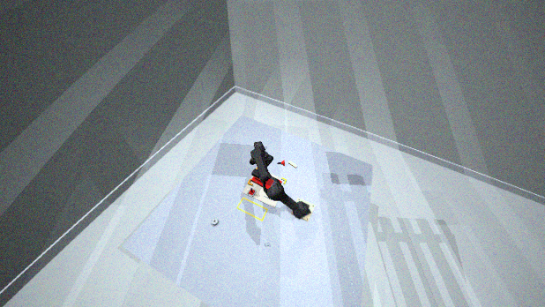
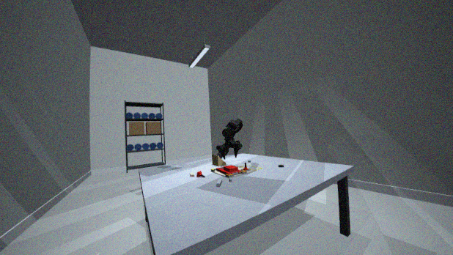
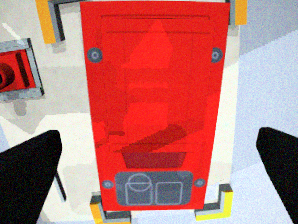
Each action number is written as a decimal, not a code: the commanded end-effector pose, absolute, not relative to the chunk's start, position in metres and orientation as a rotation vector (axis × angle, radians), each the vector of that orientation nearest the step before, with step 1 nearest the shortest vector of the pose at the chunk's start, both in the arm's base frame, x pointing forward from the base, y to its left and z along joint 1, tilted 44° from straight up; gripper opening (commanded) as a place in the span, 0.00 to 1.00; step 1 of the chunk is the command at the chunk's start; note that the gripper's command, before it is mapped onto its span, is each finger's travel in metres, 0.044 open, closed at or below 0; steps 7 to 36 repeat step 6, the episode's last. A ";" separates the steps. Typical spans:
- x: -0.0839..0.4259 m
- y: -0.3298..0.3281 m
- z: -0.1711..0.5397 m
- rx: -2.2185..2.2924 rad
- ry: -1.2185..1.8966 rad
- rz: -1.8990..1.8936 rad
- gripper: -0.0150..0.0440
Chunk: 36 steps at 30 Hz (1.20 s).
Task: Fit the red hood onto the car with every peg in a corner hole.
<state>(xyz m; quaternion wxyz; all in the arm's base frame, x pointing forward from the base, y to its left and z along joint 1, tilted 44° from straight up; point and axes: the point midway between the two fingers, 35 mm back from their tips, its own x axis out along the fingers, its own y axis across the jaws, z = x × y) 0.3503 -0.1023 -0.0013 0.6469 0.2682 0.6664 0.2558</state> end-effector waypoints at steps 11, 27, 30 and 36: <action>0.350 -0.103 -0.001 0.604 1.517 0.582 1.00; 0.350 -0.103 -0.001 0.604 1.517 0.582 1.00; 0.350 -0.103 -0.001 0.604 1.517 0.582 1.00; 0.350 -0.103 -0.001 0.604 1.517 0.582 1.00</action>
